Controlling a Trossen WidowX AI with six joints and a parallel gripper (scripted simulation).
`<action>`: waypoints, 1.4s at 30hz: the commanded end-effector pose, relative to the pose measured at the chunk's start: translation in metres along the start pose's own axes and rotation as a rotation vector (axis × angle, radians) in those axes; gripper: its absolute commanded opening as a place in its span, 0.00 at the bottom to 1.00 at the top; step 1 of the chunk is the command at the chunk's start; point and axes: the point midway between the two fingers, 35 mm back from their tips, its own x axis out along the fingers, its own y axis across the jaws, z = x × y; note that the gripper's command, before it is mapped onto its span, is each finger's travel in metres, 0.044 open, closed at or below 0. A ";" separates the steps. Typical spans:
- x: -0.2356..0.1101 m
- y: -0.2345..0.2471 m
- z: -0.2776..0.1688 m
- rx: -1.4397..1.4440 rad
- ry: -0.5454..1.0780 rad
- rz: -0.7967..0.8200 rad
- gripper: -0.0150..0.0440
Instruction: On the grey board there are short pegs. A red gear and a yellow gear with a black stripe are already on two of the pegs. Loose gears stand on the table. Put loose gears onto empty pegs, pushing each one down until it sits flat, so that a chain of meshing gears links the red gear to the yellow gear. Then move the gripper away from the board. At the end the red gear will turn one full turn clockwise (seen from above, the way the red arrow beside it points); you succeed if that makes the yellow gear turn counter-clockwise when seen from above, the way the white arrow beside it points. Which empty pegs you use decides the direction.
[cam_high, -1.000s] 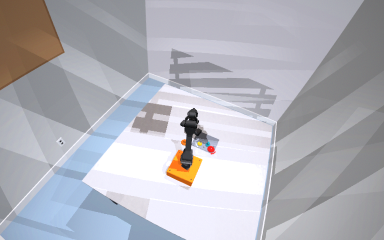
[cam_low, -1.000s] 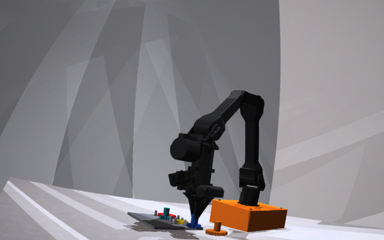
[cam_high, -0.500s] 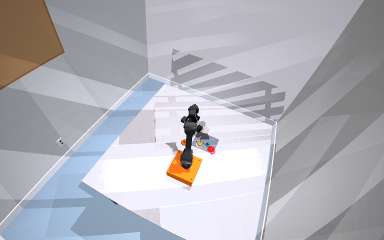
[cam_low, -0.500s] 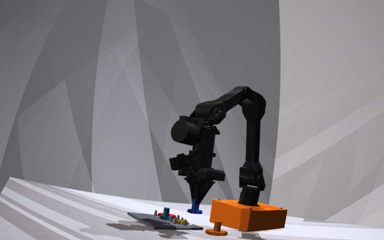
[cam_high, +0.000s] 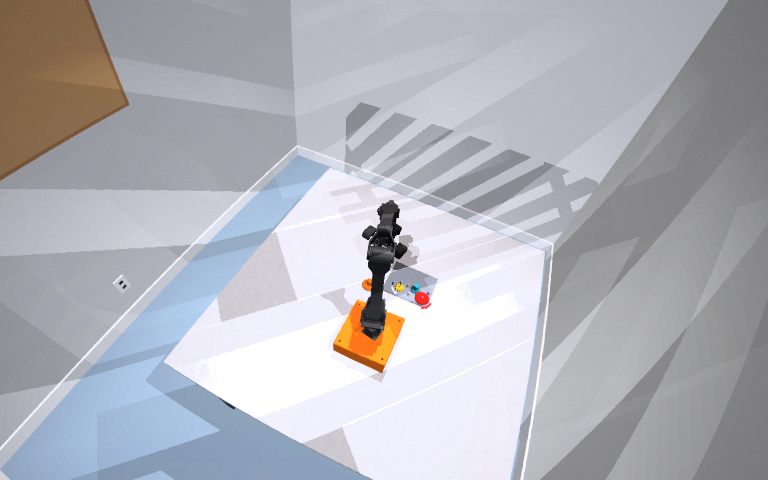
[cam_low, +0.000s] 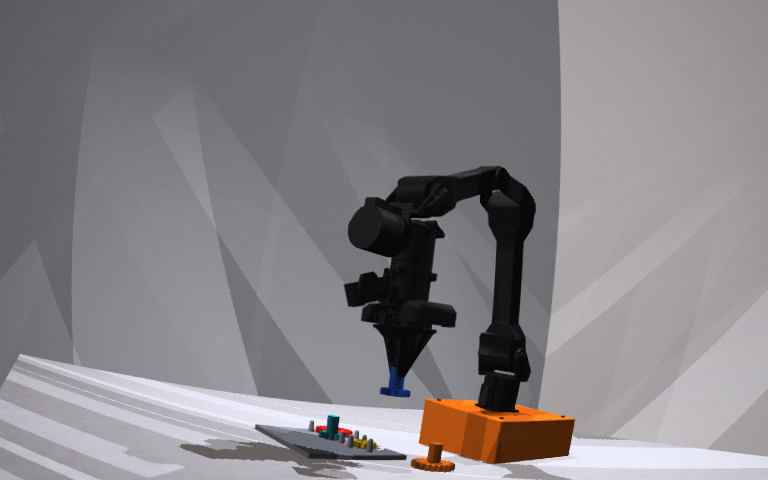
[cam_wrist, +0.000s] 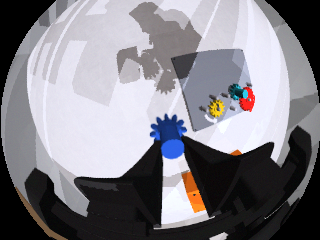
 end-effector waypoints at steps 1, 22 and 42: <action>-0.015 0.000 -0.001 -0.006 -0.004 0.005 0.25; -0.018 -0.028 0.006 -0.004 -0.007 0.001 0.25; 0.011 -0.075 0.018 -0.005 -0.007 -0.004 0.25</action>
